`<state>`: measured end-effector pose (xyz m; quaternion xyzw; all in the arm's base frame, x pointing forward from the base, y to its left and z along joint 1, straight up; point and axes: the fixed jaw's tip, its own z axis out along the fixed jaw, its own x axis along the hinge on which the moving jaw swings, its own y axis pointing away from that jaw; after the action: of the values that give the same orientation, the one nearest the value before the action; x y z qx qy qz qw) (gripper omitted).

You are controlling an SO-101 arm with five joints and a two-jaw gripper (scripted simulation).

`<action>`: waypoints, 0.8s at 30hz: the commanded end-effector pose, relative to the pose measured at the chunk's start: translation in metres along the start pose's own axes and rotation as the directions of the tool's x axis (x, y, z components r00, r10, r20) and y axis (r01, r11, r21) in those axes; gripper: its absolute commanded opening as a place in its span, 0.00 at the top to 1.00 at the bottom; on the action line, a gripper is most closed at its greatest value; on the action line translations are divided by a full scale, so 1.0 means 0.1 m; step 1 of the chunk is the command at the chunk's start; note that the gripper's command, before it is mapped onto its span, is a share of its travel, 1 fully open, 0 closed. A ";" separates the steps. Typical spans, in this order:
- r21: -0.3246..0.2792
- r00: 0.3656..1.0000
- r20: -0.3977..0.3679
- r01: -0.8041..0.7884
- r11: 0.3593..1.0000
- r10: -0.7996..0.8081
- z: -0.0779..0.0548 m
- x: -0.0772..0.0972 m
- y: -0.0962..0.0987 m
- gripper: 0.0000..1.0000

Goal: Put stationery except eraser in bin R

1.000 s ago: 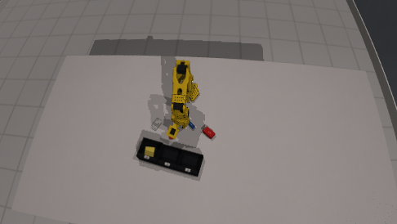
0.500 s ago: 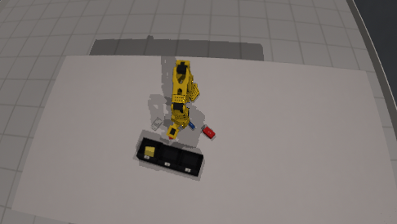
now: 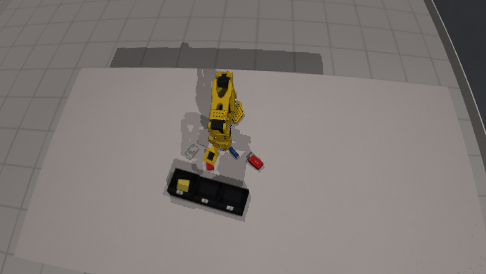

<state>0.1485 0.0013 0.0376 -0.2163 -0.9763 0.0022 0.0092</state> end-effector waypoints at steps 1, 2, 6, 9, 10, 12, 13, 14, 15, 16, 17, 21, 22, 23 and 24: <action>-0.025 0.998 0.056 0.003 1.000 -0.001 -0.20 -0.05 0.04 1.00; -0.025 0.998 0.056 0.003 1.000 -0.001 -0.21 -0.05 0.04 1.00; -0.025 0.998 0.056 0.003 1.000 -0.001 -0.22 -0.05 0.03 1.00; -0.026 0.998 0.059 0.003 1.000 -0.002 -0.22 -0.06 0.03 1.00; -0.028 0.998 0.064 0.004 1.000 -0.002 -0.23 -0.08 0.03 1.00; -0.031 0.997 0.074 0.005 1.000 -0.002 -0.25 -0.11 0.03 1.00; -0.031 0.997 0.074 0.005 1.000 -0.002 -0.25 -0.11 0.03 1.00; -0.036 0.996 0.088 0.006 0.999 -0.003 -0.27 -0.16 0.02 1.00; -0.041 0.994 0.107 0.008 0.999 -0.003 -0.30 -0.22 0.01 1.00; -0.046 0.992 0.129 0.010 0.999 -0.004 -0.33 -0.29 0.00 1.00; -0.050 0.988 0.154 0.013 0.999 -0.005 -0.36 -0.37 -0.02 1.00; -0.054 0.967 0.253 0.022 0.998 -0.007 -0.51 -0.68 -0.14 1.00; -0.053 0.962 0.272 0.023 0.998 -0.008 -0.54 -0.73 -0.16 1.00; -0.051 0.958 0.287 0.025 0.998 -0.009 -0.56 -0.78 -0.19 1.00; -0.050 0.955 0.298 0.025 0.998 -0.009 -0.58 -0.81 -0.21 1.00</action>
<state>0.1951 -0.0378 0.0804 -0.2089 -0.9724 0.0023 -0.1038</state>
